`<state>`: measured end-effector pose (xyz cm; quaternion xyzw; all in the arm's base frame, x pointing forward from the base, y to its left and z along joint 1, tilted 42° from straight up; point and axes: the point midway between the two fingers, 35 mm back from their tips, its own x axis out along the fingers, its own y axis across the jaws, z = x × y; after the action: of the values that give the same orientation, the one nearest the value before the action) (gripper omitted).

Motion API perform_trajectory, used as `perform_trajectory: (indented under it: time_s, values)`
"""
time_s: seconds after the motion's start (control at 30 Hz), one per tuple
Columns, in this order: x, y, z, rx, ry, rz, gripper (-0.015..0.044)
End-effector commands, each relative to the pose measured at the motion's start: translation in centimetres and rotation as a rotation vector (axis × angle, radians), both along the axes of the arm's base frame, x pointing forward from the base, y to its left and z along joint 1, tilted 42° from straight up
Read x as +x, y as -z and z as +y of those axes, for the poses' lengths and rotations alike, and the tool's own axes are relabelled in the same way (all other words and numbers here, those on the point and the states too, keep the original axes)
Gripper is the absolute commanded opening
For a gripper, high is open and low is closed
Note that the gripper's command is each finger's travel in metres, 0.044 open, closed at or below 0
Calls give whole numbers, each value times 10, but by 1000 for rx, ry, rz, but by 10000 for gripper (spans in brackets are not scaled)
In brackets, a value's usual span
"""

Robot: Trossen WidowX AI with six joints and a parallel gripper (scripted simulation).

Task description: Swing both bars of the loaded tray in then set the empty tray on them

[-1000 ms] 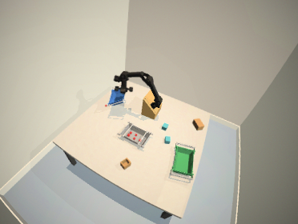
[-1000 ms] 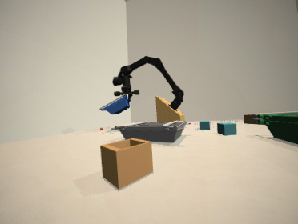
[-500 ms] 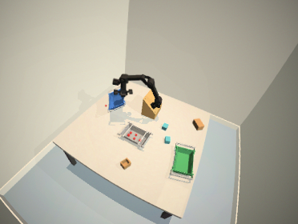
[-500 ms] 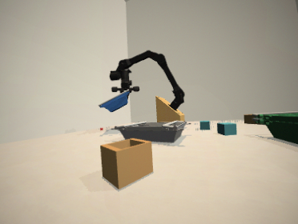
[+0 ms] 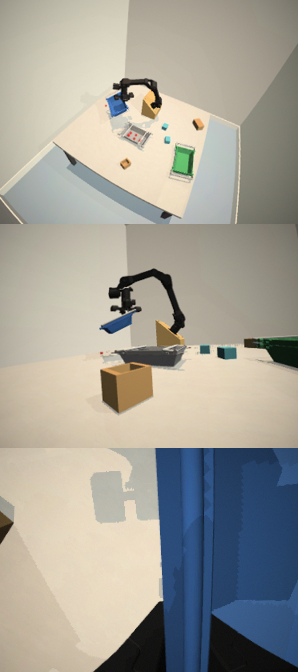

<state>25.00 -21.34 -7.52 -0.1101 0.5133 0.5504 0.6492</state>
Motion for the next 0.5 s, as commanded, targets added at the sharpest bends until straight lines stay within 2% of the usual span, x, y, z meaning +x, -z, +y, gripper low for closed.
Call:
perform_trajectory:
  time_s: [0.0,0.47]
  values:
    - [17,-18,7,-16,-33,-60,0]
    - [56,-56,64,13,-180,-181,0]
